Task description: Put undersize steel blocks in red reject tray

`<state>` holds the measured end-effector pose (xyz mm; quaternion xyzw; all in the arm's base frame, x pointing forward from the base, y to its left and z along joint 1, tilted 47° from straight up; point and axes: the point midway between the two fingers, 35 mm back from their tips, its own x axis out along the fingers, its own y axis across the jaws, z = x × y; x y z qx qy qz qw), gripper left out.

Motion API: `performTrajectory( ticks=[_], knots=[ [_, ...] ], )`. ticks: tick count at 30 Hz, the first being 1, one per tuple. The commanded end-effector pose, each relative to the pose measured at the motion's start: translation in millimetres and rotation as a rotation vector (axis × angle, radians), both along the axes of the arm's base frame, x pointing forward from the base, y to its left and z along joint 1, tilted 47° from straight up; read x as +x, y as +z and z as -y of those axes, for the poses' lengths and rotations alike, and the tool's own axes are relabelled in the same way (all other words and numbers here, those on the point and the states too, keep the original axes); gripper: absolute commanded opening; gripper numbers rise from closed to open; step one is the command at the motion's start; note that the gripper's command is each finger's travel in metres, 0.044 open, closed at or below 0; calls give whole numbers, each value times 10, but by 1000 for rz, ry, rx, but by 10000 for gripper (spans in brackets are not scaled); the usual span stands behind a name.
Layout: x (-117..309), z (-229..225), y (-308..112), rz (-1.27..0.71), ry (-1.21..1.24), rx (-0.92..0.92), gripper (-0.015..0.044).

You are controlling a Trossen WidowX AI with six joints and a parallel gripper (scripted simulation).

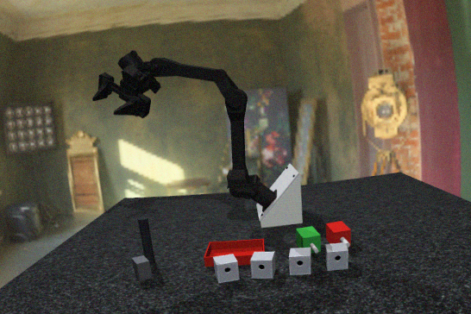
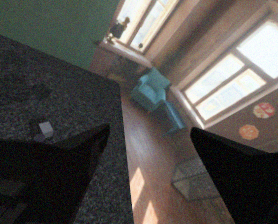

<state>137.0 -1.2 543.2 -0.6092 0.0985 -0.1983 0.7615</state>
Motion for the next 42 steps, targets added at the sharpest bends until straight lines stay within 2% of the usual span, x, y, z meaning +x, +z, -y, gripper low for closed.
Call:
performTrajectory(
  ticks=[1, 4, 12, 22, 29, 35, 42],
  knots=[
    [-2, 8, 0, 0, 1, 1, 374],
    [-18, 128, -12, -1, 16, 22, 300],
    [173, 822, -261, -70, 108, 148, 300],
    [989, 1265, -1005, -315, 245, 250, 300],
    [1717, 1152, -1774, -563, 369, 257, 300],
    [2151, 808, -2558, -840, 462, 192, 300],
    [2335, 230, -3541, -1226, 605, -67, 300]
  ],
)
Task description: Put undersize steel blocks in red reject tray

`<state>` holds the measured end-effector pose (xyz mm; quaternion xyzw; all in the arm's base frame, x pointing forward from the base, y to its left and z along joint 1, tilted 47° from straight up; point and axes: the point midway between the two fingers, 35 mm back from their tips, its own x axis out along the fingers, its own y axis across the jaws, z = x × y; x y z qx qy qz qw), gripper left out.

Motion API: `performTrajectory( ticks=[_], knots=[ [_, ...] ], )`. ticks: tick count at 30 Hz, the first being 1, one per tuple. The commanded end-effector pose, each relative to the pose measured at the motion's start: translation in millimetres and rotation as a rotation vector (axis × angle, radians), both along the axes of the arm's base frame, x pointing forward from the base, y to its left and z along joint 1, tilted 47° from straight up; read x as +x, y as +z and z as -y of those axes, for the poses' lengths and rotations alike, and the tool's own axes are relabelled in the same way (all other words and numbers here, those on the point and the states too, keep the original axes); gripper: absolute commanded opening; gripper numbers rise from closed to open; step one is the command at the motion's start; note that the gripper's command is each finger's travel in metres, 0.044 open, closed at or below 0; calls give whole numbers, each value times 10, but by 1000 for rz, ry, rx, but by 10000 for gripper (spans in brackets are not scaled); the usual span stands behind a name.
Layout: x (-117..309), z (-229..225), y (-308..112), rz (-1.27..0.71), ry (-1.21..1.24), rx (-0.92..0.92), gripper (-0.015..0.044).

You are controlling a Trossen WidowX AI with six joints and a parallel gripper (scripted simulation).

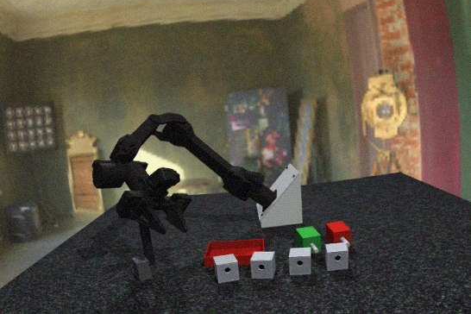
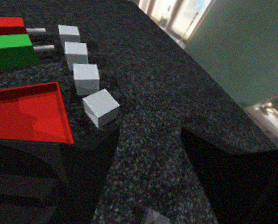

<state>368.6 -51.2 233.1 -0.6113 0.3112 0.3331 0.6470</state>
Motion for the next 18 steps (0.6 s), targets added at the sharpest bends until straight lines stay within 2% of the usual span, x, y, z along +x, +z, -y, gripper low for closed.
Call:
performTrajectory(
  ticks=[1, 9, 18],
  knots=[
    [14, -372, -594, -191, 185, -139, 300],
    [-324, -1127, -1660, -553, 683, -533, 300],
    [-918, -1595, -2380, -858, 1251, -1030, 300]
  ],
)
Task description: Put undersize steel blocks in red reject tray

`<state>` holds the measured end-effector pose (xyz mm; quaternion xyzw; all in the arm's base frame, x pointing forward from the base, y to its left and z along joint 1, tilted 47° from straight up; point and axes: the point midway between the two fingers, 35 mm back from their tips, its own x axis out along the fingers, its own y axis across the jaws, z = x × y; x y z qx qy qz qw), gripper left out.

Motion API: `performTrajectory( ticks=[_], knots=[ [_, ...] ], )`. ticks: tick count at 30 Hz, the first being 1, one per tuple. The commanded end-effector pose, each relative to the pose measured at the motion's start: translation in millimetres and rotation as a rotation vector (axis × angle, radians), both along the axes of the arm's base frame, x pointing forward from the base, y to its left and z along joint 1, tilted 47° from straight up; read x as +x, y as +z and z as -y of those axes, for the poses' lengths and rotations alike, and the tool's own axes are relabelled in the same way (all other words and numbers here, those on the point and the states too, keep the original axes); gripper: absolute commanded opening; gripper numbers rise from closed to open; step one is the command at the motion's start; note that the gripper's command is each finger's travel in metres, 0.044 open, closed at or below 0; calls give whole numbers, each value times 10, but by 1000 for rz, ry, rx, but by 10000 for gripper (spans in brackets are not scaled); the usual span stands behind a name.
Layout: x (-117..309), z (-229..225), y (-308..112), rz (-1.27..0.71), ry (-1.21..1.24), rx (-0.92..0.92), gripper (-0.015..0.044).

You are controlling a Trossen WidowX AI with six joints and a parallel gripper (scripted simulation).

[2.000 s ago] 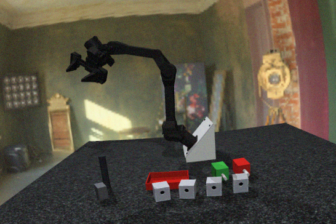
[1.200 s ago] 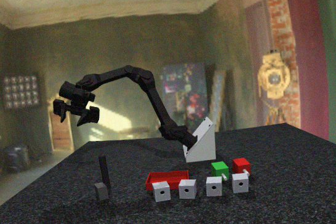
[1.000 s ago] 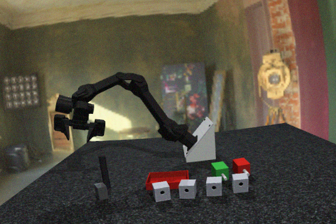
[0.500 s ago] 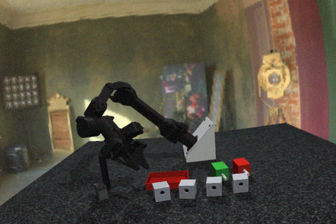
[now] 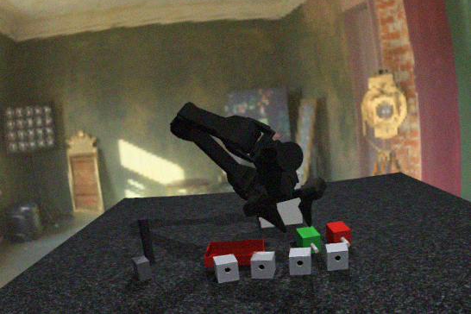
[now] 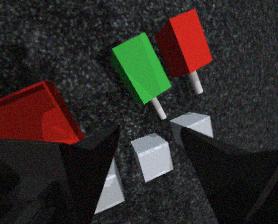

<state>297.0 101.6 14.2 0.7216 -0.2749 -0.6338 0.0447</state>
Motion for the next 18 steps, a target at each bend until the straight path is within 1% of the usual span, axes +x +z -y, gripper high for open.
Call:
performTrajectory(
  ticks=[1, 3, 5, 18],
  knots=[
    [-271, -100, -254, -145, 276, -209, 300],
    [-401, -157, -363, -219, 430, -324, 300],
    [-444, -175, -397, -244, 484, -365, 300],
    [-431, -129, -449, -244, 484, -365, 300]
  ],
)
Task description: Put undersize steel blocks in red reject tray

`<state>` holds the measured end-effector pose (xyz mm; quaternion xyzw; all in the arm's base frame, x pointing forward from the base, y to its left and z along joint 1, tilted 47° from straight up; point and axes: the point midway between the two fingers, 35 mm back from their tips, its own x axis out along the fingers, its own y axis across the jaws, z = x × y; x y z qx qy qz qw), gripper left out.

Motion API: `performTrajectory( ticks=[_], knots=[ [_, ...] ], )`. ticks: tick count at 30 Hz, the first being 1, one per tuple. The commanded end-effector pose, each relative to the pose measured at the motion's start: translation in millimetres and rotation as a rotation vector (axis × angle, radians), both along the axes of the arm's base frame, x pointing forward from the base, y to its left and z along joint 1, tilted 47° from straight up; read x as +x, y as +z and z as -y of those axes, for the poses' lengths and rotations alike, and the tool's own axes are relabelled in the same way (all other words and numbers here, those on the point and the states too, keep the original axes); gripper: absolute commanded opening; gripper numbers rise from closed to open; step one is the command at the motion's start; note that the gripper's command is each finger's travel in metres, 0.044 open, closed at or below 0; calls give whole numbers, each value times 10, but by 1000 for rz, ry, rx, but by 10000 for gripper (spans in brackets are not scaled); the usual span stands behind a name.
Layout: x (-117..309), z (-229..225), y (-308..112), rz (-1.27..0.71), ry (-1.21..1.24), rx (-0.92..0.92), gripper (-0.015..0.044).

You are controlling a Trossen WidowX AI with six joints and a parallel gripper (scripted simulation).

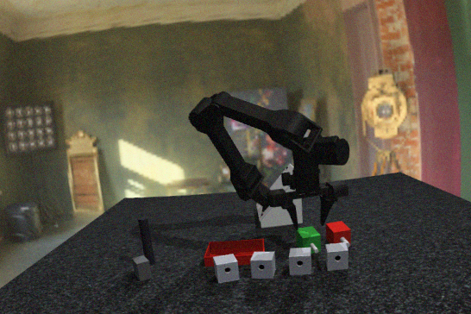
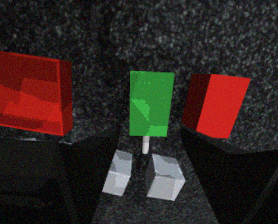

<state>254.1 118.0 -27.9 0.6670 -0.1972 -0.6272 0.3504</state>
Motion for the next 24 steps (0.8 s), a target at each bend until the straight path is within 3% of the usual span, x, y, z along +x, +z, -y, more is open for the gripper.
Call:
performTrajectory(
  ticks=[1, 24],
  knots=[
    [0, 45, -40, -4, 5, -8, 300],
    [63, 260, -264, -3, 5, -9, 300]
  ],
)
